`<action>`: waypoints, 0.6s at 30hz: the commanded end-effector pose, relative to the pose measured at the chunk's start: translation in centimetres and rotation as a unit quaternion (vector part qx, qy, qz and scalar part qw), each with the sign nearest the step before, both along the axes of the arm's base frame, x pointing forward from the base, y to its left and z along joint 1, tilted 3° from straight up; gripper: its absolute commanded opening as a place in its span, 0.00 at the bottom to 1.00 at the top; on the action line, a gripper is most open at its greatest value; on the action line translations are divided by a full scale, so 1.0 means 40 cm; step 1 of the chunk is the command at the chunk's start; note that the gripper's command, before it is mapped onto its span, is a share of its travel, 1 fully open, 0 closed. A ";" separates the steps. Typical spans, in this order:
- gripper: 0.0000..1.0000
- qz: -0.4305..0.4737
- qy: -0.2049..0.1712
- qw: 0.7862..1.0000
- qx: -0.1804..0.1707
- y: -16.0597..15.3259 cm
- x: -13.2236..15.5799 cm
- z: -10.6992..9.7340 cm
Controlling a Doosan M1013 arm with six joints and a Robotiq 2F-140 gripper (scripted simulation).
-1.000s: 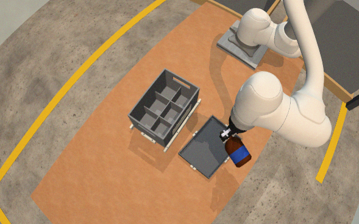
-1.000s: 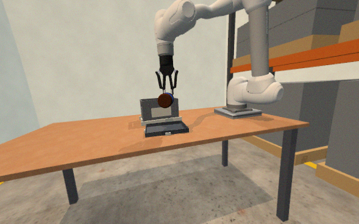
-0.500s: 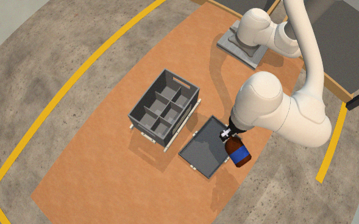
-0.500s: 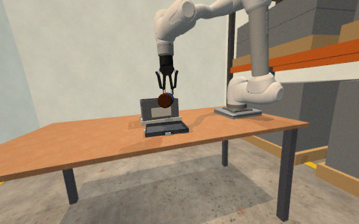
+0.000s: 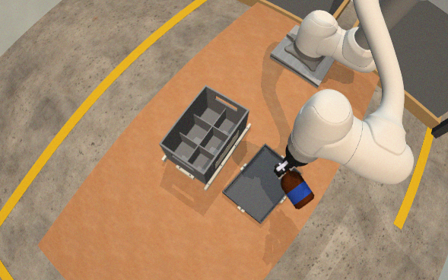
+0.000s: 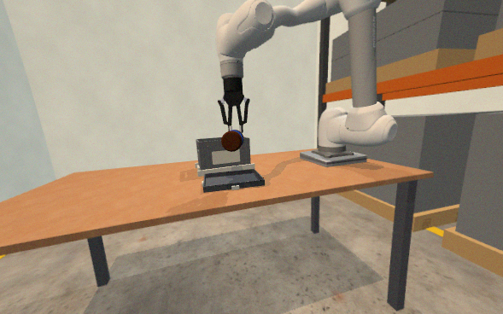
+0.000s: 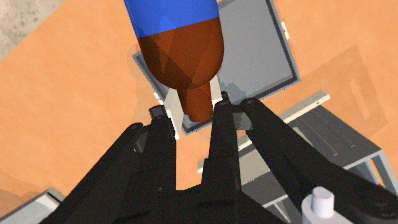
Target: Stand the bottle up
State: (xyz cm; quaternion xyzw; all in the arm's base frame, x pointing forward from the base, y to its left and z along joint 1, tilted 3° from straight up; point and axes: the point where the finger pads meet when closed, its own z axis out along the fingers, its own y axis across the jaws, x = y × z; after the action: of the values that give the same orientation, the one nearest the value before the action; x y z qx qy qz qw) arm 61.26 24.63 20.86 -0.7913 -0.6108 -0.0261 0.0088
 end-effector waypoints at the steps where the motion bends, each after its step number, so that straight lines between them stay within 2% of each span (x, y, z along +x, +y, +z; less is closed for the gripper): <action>1: 0.10 0.014 -0.001 1.000 0.000 0.000 0.000 0.000; 18: 0.10 0.115 -0.005 0.993 -0.003 0.000 0.000 0.000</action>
State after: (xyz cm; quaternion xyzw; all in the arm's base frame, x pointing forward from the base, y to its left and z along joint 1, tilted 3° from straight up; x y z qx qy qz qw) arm 61.26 24.64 20.86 -0.7237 -0.6896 -0.0267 0.0057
